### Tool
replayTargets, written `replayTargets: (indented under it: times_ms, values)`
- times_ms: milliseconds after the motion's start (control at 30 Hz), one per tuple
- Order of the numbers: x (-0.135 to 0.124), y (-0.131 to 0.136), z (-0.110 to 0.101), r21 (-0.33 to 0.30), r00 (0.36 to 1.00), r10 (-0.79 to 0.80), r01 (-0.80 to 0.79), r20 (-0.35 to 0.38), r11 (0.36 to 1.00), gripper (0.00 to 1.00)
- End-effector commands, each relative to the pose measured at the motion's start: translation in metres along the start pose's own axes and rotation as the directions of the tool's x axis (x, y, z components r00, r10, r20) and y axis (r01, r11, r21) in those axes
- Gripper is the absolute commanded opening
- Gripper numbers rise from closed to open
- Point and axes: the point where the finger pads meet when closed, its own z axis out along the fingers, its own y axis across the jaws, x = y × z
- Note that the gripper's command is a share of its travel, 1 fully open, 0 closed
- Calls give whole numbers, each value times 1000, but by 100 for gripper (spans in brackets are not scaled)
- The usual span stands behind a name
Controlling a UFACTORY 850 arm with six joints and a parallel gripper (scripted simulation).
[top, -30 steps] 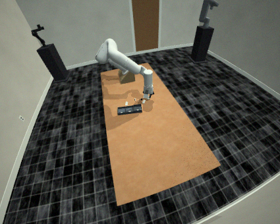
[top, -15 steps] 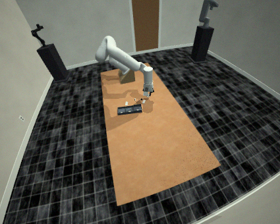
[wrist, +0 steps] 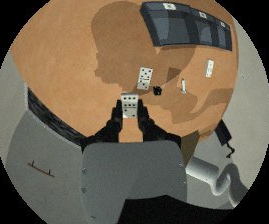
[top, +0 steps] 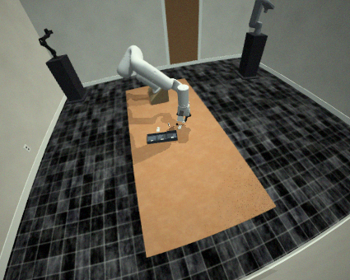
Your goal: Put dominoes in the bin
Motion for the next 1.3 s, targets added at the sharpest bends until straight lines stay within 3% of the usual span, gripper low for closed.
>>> replayTargets:
  times_ms: [0, 333, 500, 700, 933, 1067, 1100, 1267]
  values:
    - [17, 8, -1, 1, 1000, -1, 1, 0, 1000, 0]
    - [71, 36, -1, 1, 1000, -1, 1, -1, 1000, 0]
    - [73, 37, -1, 1, 1000, -1, 1, 0, 1000, 0]
    - [105, 54, -1, 1, 974, 227, -227, 0, 974, 0]
    - [142, 73, -1, -1, 906, 423, -423, 3, 906, 0]
    - [144, 74, -1, -2, 880, 475, -475, 4, 880, 0]
    - [144, 74, -1, -2, 837, 547, -547, 4, 837, 0]
    - [144, 74, -1, -6, 763, 646, -646, 7, 763, 0]
